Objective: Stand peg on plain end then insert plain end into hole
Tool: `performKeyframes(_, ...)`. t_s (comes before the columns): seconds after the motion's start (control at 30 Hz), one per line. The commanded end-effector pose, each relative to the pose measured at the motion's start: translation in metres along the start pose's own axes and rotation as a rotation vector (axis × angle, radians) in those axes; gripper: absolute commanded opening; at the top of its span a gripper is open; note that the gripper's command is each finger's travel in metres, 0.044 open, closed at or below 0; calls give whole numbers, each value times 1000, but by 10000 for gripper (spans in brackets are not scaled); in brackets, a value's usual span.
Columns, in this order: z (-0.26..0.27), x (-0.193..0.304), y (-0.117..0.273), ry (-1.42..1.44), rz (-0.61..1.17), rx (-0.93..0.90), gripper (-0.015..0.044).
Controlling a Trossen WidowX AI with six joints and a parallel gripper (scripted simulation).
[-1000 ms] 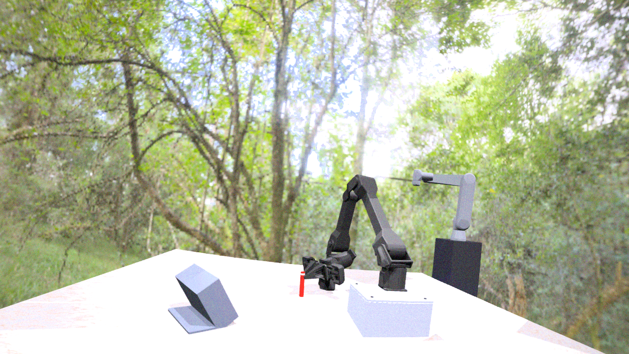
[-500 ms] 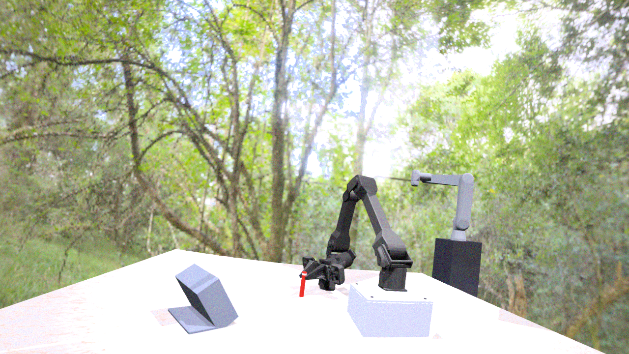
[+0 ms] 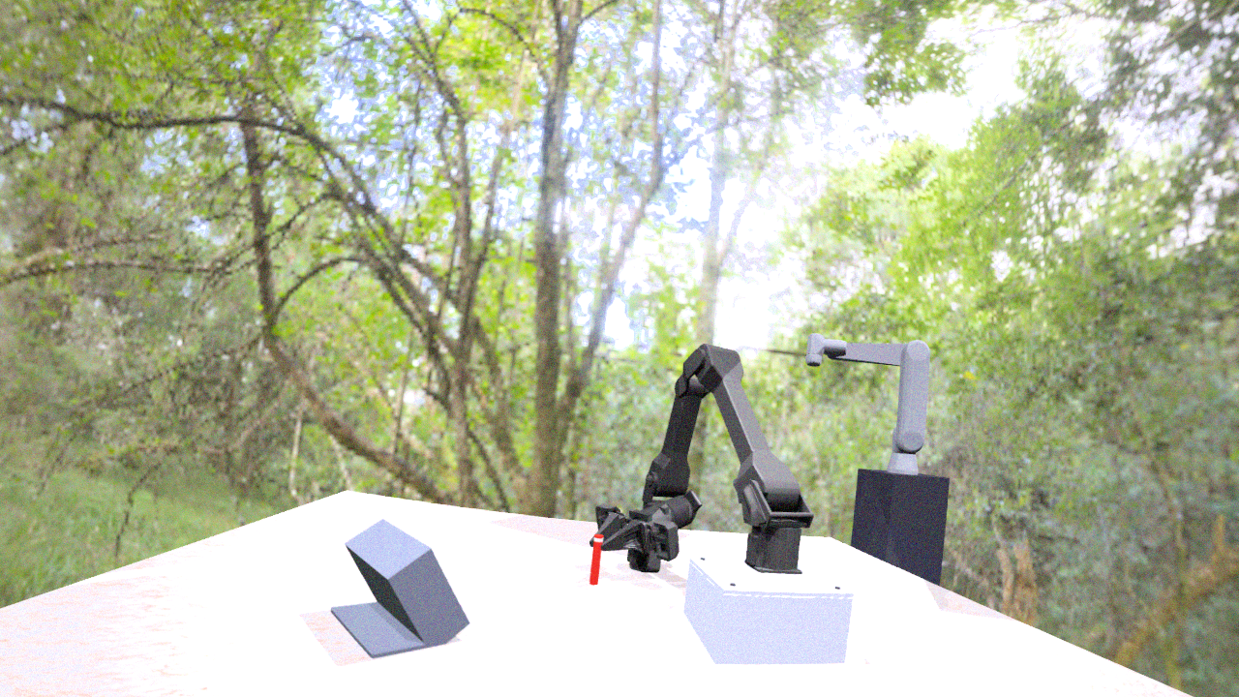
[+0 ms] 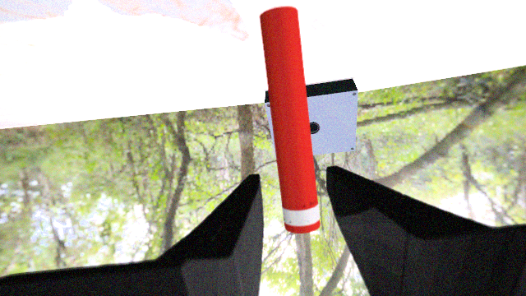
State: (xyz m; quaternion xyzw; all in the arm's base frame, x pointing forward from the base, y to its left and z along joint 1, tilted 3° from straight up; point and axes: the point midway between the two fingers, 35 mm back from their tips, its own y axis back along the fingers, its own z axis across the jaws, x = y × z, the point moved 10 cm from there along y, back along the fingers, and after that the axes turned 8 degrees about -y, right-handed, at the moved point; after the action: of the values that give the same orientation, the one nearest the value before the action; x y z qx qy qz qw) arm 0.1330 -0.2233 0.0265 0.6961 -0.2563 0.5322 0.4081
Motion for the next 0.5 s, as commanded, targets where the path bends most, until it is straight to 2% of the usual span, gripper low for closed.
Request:
performKeyframes(0.0,0,0,0,0,0,0,130)
performKeyframes(0.37,0,0,0,0,0,0,419)
performKeyframes(0.4,0,0,0,0,0,0,440)
performKeyframes(0.47,0,0,0,0,0,0,440)
